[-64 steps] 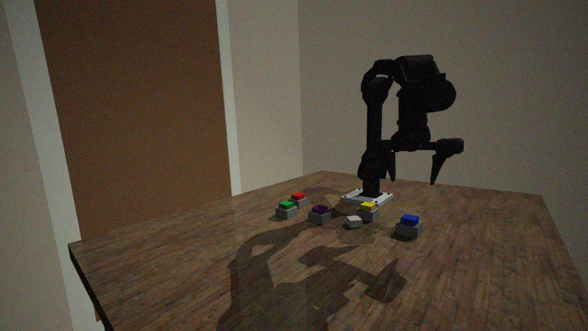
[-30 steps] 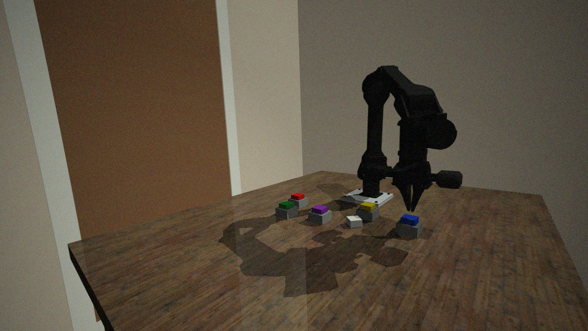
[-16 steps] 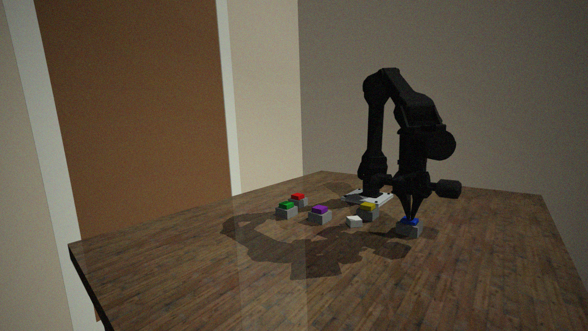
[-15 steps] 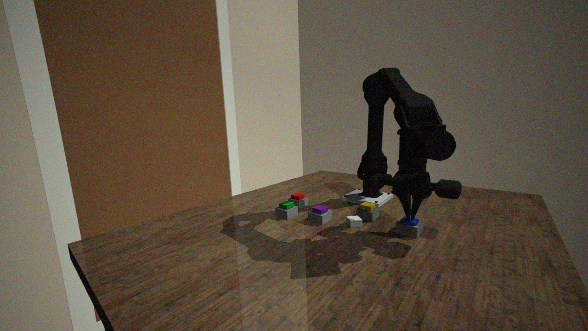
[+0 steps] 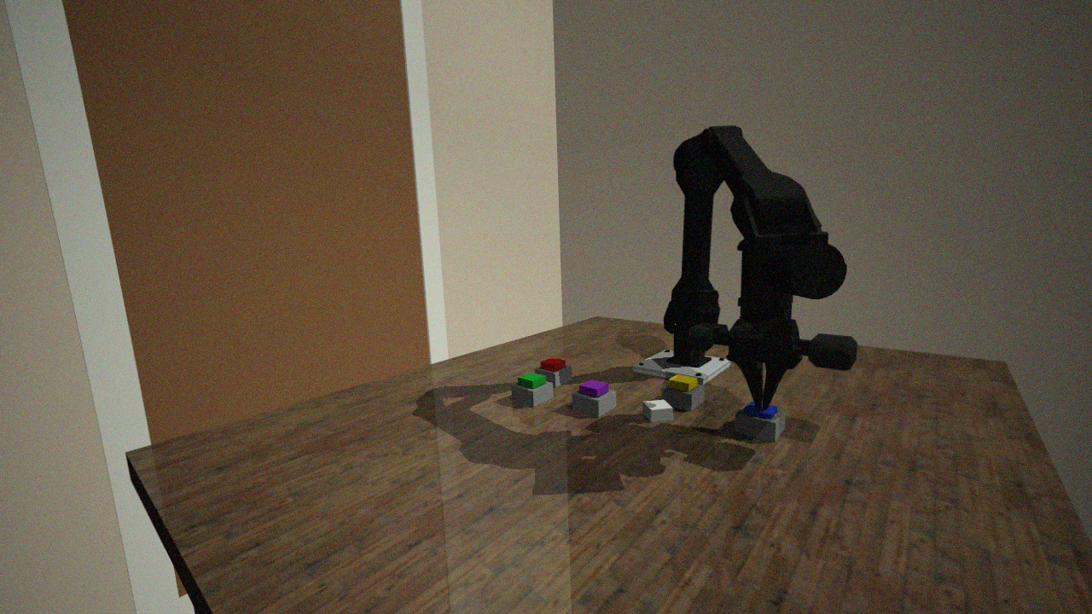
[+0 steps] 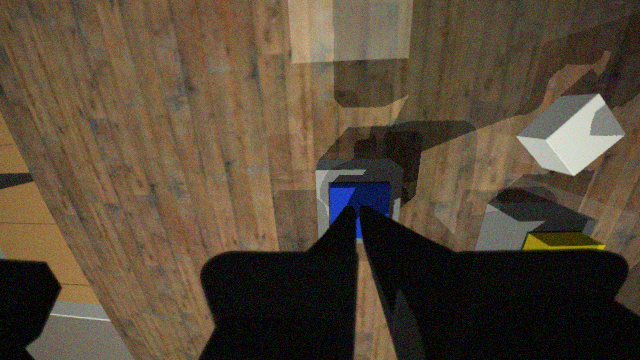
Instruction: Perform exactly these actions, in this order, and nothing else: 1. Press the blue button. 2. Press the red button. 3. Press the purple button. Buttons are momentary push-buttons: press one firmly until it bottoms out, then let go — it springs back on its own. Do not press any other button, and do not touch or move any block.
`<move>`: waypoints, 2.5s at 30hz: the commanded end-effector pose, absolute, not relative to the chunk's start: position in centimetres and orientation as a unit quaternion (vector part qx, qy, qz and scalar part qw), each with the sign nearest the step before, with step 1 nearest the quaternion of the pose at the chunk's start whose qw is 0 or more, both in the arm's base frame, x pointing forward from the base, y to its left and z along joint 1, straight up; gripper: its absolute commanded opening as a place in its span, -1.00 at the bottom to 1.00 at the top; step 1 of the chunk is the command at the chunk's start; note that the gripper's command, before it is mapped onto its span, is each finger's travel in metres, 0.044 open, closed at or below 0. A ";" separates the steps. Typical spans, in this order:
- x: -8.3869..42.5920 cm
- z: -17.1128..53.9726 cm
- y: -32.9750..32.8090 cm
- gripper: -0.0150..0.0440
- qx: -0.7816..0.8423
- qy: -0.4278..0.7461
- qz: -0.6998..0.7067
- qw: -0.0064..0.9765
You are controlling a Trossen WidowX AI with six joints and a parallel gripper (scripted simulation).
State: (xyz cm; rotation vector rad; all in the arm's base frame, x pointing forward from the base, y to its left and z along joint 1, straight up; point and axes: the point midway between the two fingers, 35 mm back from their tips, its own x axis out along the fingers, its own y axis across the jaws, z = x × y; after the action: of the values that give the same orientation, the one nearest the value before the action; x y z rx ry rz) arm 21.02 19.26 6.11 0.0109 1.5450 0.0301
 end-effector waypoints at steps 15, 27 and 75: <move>20.8 15.4 19.0 -0.42 0.001 0.698 0.012 0.716; 25.9 15.6 10.1 -0.42 -0.002 0.696 0.009 0.718; 21.8 7.3 -16.2 -0.42 -0.012 0.697 -0.001 0.717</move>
State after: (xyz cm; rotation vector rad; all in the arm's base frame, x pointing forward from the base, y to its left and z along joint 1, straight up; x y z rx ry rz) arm 21.93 -16.24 7.87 -0.0261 1.5404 -0.0063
